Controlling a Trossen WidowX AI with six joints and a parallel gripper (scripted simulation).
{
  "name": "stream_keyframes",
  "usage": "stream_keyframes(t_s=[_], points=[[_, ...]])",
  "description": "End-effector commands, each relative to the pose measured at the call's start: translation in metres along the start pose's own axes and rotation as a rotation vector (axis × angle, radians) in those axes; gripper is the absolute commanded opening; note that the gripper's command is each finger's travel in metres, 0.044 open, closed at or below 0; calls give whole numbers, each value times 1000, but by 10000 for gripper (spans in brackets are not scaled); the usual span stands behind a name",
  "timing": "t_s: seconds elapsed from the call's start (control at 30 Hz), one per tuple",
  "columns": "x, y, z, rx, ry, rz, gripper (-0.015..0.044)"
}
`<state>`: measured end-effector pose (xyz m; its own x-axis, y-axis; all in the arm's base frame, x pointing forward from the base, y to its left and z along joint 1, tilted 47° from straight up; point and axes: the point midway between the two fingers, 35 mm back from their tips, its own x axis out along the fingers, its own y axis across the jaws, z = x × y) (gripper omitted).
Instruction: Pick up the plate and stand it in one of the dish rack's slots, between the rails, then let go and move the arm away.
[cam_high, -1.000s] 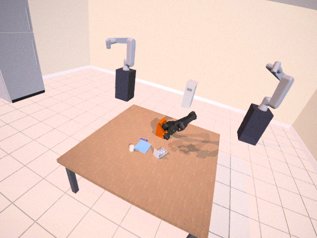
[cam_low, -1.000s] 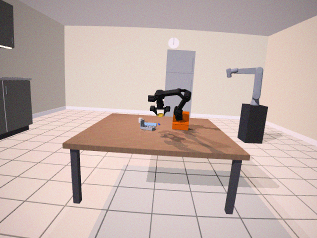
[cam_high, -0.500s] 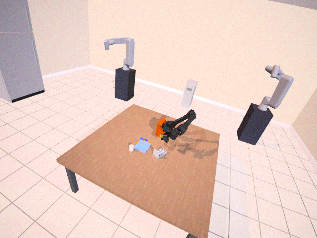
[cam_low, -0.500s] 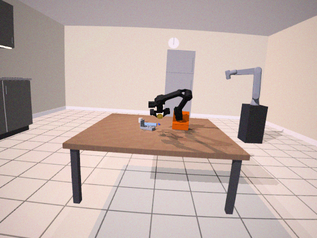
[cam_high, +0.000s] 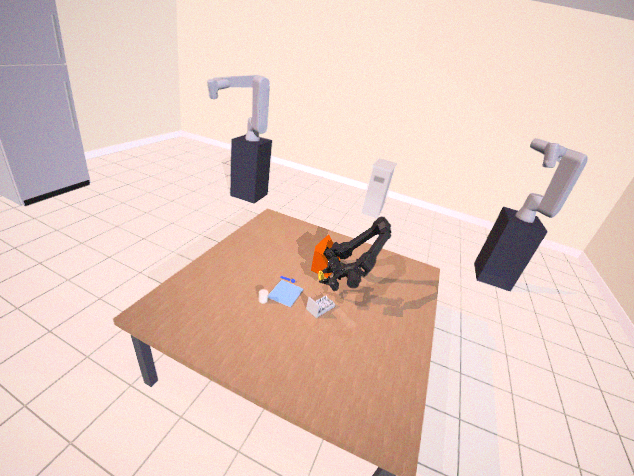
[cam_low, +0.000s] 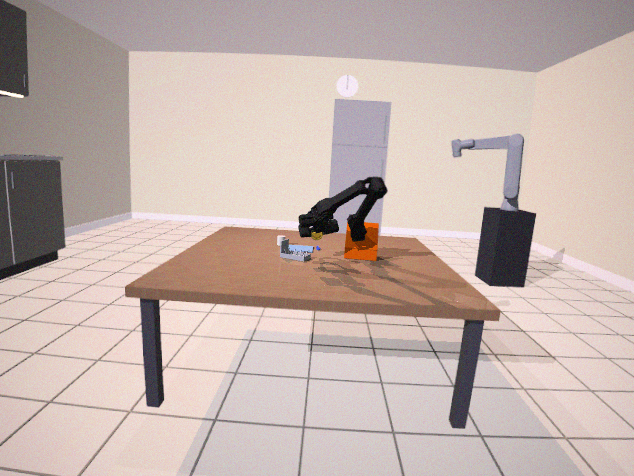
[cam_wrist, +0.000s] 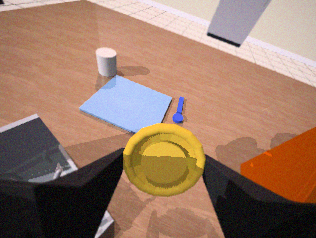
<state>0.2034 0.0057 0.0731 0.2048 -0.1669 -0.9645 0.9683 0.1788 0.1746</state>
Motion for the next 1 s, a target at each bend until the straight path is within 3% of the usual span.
stream_keyframes(t_s=[0.0, 0.97], points=[[3, 3, -1, -32, -68, 51, 0], [-8, 29, -29, -190, -413, 477, 0]])
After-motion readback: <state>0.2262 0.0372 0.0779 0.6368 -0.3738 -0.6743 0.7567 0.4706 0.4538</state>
